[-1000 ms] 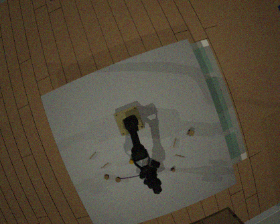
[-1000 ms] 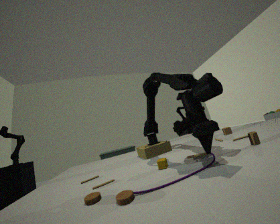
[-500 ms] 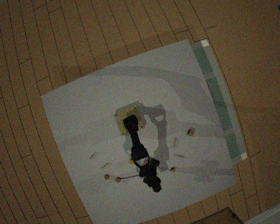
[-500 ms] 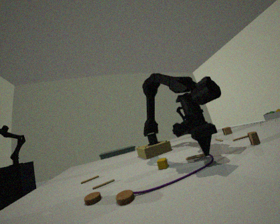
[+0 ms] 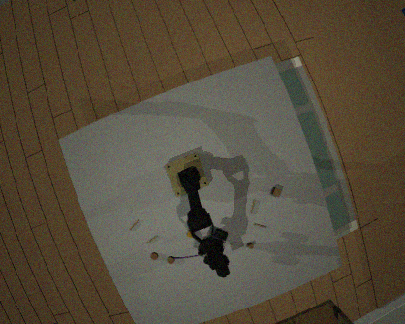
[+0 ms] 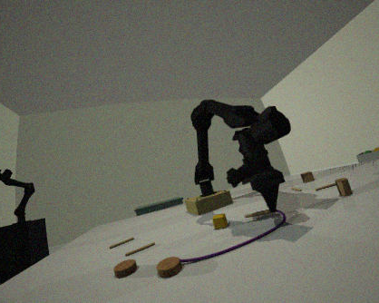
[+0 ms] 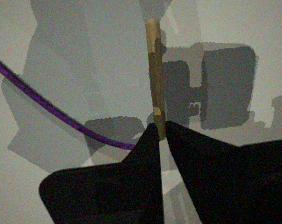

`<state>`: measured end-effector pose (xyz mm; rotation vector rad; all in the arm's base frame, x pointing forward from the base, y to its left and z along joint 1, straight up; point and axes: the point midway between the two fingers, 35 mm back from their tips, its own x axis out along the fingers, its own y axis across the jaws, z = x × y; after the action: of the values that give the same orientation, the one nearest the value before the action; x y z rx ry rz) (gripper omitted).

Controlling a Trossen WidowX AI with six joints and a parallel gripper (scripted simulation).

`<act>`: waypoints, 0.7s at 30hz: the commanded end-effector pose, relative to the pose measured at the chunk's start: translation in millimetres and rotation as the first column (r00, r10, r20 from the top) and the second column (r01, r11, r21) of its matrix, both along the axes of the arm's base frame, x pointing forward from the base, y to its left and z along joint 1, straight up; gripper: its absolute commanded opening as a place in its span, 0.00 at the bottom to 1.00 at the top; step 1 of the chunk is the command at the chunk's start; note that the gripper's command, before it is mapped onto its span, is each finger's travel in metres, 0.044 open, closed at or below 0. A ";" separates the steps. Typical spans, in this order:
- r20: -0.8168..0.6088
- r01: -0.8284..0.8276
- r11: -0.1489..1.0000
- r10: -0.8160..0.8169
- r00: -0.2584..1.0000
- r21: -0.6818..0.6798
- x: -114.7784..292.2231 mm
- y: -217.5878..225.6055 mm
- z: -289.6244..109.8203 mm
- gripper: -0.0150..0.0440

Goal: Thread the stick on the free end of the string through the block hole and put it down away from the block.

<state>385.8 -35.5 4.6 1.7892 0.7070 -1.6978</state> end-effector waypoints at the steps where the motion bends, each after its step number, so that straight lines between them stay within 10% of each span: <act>1: -0.003 -0.003 1.000 0.003 1.000 0.005 -5.3 -4.4 -1.2 0.25; 21: -0.004 -0.003 1.000 0.003 1.000 0.004 -23.8 -23.2 -2.3 0.25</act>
<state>366.7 -55.7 3.5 1.7864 0.7059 -1.7002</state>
